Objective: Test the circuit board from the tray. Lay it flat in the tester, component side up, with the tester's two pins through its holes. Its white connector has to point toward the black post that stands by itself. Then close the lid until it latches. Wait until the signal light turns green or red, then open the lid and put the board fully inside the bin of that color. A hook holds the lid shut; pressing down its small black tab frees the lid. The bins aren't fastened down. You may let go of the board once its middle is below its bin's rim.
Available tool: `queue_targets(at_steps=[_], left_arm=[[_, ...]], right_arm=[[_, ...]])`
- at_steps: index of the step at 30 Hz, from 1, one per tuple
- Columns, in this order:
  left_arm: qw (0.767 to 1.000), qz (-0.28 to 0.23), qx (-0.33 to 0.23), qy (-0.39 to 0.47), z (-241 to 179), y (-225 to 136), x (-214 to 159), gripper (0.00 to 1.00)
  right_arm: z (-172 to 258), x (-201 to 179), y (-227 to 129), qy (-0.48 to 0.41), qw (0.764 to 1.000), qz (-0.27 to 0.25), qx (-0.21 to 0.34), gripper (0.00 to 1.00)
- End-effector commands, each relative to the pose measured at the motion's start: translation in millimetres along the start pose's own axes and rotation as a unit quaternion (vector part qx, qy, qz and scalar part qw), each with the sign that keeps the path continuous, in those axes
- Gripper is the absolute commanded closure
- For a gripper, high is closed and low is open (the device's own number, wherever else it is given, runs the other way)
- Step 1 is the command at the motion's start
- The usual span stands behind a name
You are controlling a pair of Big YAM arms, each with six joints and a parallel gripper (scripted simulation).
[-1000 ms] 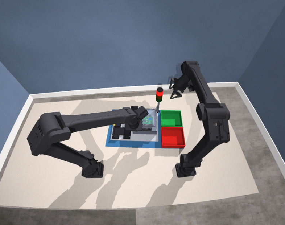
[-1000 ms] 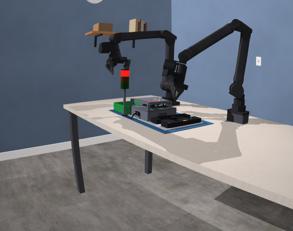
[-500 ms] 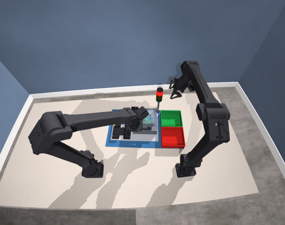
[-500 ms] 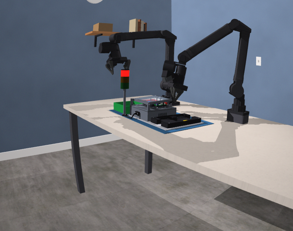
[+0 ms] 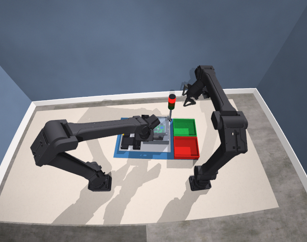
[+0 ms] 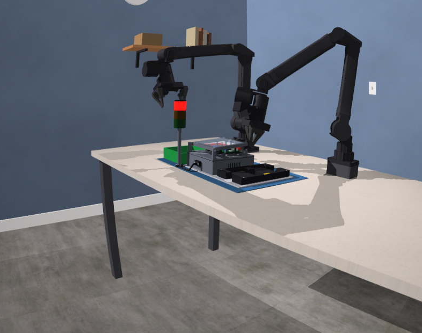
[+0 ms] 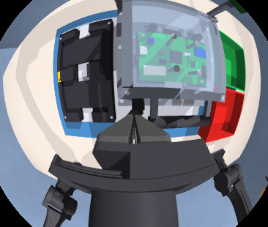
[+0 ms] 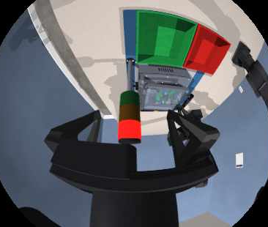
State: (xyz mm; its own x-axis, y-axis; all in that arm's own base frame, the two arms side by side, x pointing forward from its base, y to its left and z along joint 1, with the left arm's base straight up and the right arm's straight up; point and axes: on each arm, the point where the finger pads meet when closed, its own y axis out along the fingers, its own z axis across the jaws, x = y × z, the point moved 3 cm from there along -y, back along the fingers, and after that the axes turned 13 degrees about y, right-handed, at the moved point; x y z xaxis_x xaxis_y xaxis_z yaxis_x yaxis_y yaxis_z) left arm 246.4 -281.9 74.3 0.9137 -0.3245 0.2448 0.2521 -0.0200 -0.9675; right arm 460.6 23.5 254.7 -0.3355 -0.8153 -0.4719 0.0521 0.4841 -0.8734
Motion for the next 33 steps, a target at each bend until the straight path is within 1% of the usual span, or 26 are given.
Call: queue_targets(at_steps=[1,10,12,14,20,24,33], left_arm=[[1.0,0.007,0.006,-0.008,-3.4,27.9,-0.4,1.0],[1.0,0.007,0.006,-0.008,-5.3,33.8,0.8,1.0],[1.0,-0.007,-0.003,-0.01,-10.0,12.9,13.7,1.0],[1.0,-0.003,-0.001,-0.014,-6.4,-4.1,11.4,1.0],[1.0,-0.001,0.0,-0.007,-5.4,-8.6,11.4,1.0],[1.0,0.007,0.007,0.001,-4.8,-19.7,19.0,1.0],[1.0,0.004,0.005,0.0,-5.6,-19.7,20.2,1.0]], right_arm=[[7.5,-8.4,-7.2,-0.006,1.0,0.003,0.009,0.0],[7.5,-8.4,-7.2,-0.006,1.0,0.003,0.009,0.0],[7.5,-8.4,-7.2,-0.006,1.0,0.003,0.009,0.0],[7.5,-8.4,-7.2,-0.006,1.0,0.003,0.009,0.0],[7.5,-8.4,-7.2,-0.006,1.0,0.003,0.009,0.0],[7.5,-8.4,-7.2,-0.006,1.0,0.003,0.009,0.0],[7.5,-8.4,-7.2,-0.006,1.0,0.003,0.009,0.0]])
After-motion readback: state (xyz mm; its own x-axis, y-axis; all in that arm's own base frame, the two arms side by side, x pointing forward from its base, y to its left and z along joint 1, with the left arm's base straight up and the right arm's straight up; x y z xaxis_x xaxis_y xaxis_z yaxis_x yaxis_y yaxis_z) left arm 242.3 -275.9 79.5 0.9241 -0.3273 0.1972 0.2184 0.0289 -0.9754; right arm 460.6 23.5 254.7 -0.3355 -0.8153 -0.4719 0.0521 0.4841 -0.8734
